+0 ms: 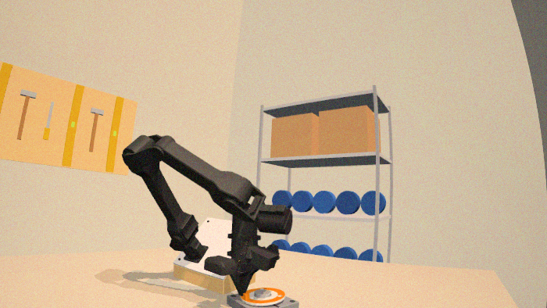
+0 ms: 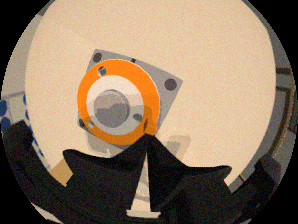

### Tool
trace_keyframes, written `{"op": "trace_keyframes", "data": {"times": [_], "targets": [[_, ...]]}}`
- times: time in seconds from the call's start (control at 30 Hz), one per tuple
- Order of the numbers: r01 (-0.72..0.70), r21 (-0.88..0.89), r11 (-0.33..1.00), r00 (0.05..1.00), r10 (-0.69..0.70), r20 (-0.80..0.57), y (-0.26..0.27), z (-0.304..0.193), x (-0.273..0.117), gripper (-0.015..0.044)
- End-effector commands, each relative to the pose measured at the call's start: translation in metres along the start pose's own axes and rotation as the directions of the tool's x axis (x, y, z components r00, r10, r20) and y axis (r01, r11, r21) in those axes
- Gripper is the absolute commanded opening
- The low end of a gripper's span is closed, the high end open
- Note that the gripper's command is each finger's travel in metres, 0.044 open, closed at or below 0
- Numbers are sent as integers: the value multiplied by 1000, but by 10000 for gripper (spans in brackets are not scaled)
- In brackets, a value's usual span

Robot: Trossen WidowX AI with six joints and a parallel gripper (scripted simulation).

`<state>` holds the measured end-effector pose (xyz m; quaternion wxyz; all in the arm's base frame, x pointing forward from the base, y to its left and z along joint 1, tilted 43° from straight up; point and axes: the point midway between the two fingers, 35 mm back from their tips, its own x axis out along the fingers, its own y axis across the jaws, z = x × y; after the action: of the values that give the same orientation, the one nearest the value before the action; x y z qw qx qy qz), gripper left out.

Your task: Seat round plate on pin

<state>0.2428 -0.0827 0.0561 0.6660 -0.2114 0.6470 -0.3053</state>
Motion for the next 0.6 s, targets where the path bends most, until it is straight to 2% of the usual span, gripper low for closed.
{"op": "trace_keyframes", "data": {"times": [0.0,0.57], "targets": [[2,1,1000,1000,-2,8,-3,7,-1,0],[2,2,1000,1000,-3,8,-7,27,-4,0]]}}
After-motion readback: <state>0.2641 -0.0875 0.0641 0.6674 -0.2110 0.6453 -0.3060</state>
